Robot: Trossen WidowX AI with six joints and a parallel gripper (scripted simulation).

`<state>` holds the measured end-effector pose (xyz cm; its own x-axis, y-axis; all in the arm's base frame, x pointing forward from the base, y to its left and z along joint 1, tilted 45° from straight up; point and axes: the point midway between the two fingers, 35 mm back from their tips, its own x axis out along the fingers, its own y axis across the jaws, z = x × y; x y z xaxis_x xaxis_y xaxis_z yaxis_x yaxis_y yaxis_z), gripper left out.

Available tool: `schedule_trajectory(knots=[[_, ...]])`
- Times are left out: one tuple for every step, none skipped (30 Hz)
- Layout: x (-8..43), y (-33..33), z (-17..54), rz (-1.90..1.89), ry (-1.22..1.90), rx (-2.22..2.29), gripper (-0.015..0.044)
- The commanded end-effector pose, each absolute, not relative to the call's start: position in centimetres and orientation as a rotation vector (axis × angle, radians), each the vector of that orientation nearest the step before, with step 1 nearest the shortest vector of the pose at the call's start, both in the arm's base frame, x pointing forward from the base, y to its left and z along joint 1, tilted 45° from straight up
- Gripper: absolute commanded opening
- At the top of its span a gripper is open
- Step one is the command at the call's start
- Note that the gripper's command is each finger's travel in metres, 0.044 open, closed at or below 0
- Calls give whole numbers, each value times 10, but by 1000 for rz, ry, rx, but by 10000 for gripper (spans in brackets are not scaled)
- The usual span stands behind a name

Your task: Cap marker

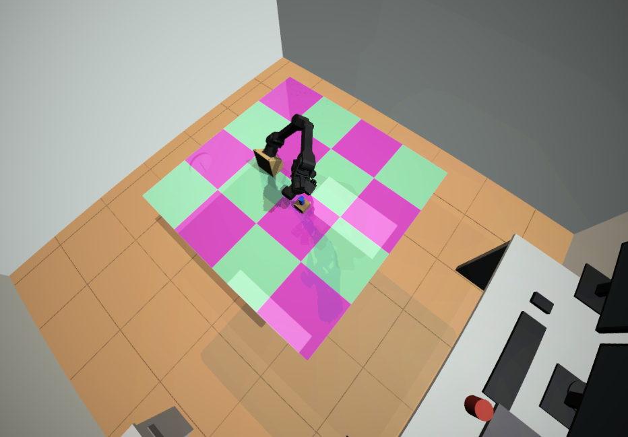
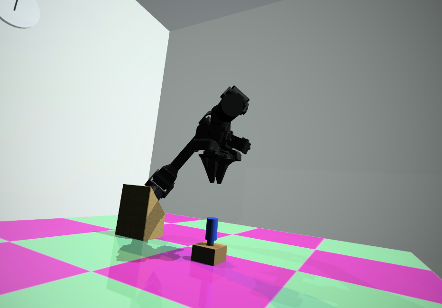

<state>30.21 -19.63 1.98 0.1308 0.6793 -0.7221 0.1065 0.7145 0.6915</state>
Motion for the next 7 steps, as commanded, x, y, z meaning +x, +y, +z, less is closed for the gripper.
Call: schedule_trajectory(knots=[[302, -197, 20, 472, 1403, 698, 263], [302, -197, 20, 472, 1403, 698, 289], [302, -197, 20, 472, 1403, 698, 315], [302, -197, 20, 472, 1403, 698, 341], [302, -197, 20, 472, 1403, 698, 368], [302, -197, 20, 472, 1403, 698, 394], [302, -197, 20, 472, 1403, 698, 420]])
